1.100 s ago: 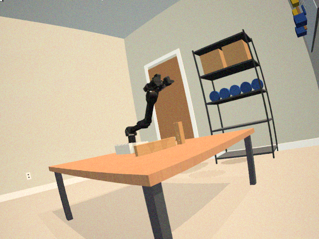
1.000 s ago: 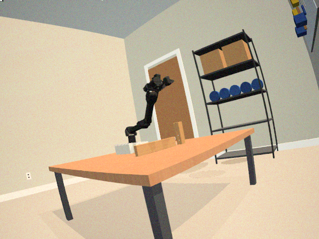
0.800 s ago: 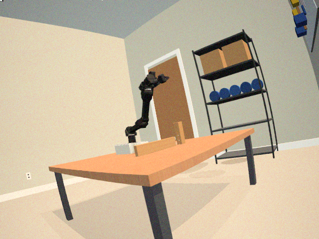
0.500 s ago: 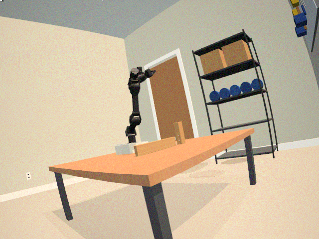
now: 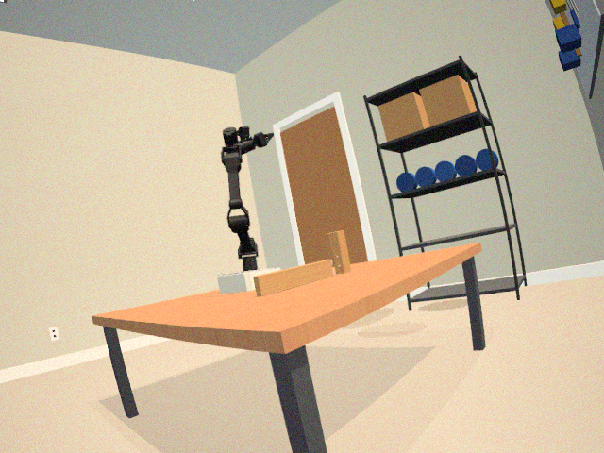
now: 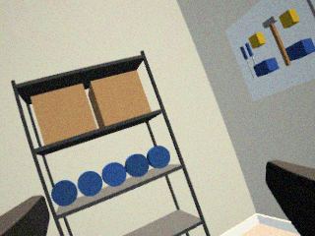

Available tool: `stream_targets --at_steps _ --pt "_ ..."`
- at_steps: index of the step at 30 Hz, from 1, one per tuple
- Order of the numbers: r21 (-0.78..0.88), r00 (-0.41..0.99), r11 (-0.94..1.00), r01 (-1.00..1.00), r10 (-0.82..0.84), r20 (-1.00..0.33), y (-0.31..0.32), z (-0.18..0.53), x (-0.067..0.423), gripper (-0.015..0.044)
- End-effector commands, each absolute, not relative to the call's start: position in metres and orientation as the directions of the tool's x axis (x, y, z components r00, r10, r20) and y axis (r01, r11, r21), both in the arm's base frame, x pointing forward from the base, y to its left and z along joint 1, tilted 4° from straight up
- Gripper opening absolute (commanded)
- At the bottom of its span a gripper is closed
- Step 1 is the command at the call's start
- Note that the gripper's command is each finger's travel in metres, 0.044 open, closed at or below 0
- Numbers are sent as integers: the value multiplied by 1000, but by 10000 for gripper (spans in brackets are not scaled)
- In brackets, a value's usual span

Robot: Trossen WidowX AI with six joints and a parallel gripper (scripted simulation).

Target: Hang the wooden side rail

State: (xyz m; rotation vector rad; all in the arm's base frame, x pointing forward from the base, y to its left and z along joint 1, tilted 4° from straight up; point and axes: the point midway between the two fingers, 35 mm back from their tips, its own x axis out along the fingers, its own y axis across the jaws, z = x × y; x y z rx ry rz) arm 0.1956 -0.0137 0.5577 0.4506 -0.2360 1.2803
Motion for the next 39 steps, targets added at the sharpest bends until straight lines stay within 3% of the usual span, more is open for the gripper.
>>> stream_targets --at_steps 1,9,17,27,39 --pt "274 294 194 -942 870 396 4 565 154 440" --pt "532 367 155 -832 874 319 64 554 88 440" --pt "792 466 153 -591 866 181 141 512 68 440" --pt "989 609 129 -71 791 -60 218 421 107 440" --pt "887 713 -58 459 619 -329 233 308 183 440"
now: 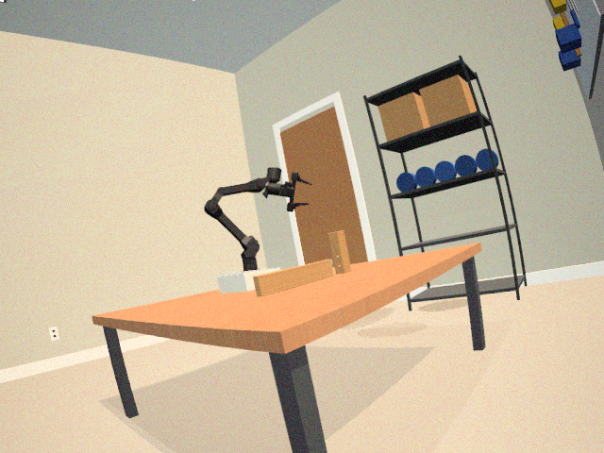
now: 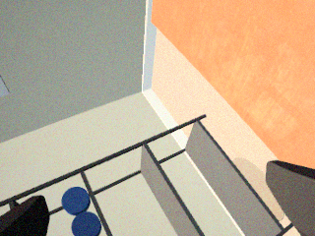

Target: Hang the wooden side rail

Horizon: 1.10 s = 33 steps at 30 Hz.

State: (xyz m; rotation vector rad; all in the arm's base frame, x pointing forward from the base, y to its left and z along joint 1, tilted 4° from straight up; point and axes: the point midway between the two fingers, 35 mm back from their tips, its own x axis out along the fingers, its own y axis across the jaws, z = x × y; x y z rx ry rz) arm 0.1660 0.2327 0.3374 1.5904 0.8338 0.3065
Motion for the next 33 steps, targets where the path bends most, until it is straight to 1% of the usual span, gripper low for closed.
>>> stream_targets --at_steps 1,5,8,11,14,16,33 --pt "855 717 -101 509 599 -356 232 296 190 440" --pt "688 720 -301 660 514 -466 220 245 216 440" --pt "531 709 -470 705 447 -546 205 207 232 440" --pt "357 684 -640 681 381 -622 186 169 244 440" --pt "179 647 -793 582 319 -692 164 133 250 440" --pt "106 628 -848 519 294 -721 154 118 252 440" --pt "97 625 -855 510 291 -724 153 116 252 440"
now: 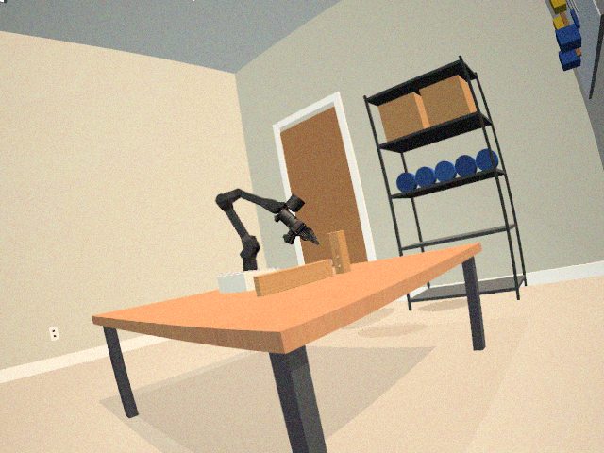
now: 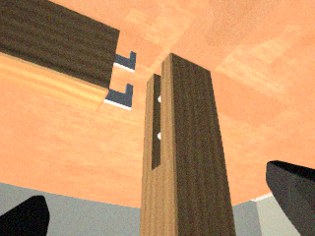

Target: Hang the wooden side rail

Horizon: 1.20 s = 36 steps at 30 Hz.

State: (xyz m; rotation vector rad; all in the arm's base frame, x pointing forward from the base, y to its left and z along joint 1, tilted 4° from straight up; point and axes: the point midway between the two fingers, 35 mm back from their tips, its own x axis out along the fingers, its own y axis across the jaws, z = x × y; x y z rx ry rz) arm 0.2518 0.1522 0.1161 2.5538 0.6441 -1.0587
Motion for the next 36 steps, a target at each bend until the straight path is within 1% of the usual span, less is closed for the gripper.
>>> stream_targets --at_steps 1,7,9,15,18,21,24,28,32,36 --pt "97 625 -855 510 291 -724 153 116 252 440" --pt "104 623 -849 518 292 -725 153 115 252 440" --pt "158 609 -797 583 300 -734 152 113 253 440" --pt "358 545 -477 802 340 -767 148 105 257 440" --pt "434 513 -281 856 363 -778 146 101 259 440" --pt "494 482 -75 866 387 -786 144 98 261 440" --pt "542 452 128 831 413 -791 142 95 263 440" --pt "589 414 377 715 450 -791 139 92 266 440" --pt "618 379 580 531 489 -785 135 90 268 440" --pt "628 348 720 295 531 -773 131 88 271 440"
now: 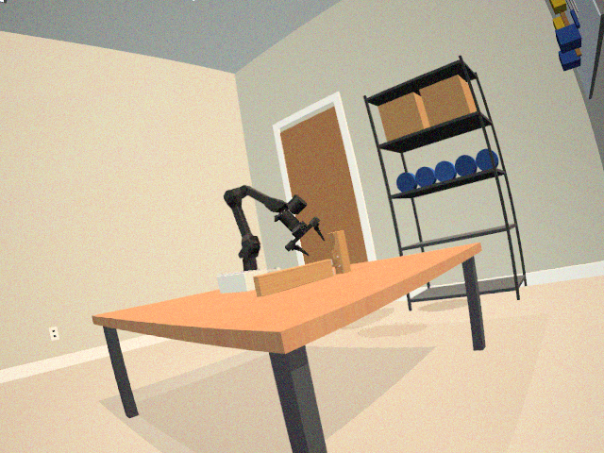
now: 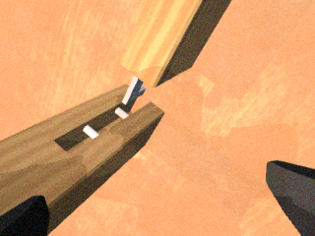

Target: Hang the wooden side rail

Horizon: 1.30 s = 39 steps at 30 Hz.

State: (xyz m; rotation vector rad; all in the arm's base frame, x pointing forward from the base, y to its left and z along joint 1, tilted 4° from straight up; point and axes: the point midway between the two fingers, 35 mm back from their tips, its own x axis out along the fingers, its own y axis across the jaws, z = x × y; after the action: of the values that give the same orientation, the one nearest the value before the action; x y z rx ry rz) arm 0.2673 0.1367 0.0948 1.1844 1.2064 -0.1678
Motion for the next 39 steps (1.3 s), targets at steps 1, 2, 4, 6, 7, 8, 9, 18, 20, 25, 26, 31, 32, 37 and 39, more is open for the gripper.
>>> stream_targets --at_steps 1,2,4,6,7,8,9,18,20,25,26,31,32,37,39 --pt "627 341 744 231 541 -769 130 88 272 440" --pt "624 334 764 165 552 -764 129 88 272 440" --pt "613 322 789 29 573 -753 127 88 274 440" --pt "595 310 797 -107 595 -741 125 88 275 440" --pt "582 305 794 -176 606 -735 123 88 276 440" --pt "567 300 787 -243 617 -727 122 88 277 440" --pt "550 296 776 -309 628 -720 121 88 277 440" --pt "309 273 566 -764 717 -641 109 92 284 440" --pt "239 272 509 -827 734 -623 106 93 286 440" --pt "38 272 358 -933 771 -576 99 96 289 440" --pt "12 273 340 -940 775 -570 98 96 290 440" --pt "-4 273 329 -944 777 -566 97 97 290 440" --pt "-4 273 329 -944 777 -566 97 97 290 440" --pt "-4 273 329 -944 777 -566 97 97 290 440" --pt "-4 273 329 -944 777 -566 97 97 290 440"
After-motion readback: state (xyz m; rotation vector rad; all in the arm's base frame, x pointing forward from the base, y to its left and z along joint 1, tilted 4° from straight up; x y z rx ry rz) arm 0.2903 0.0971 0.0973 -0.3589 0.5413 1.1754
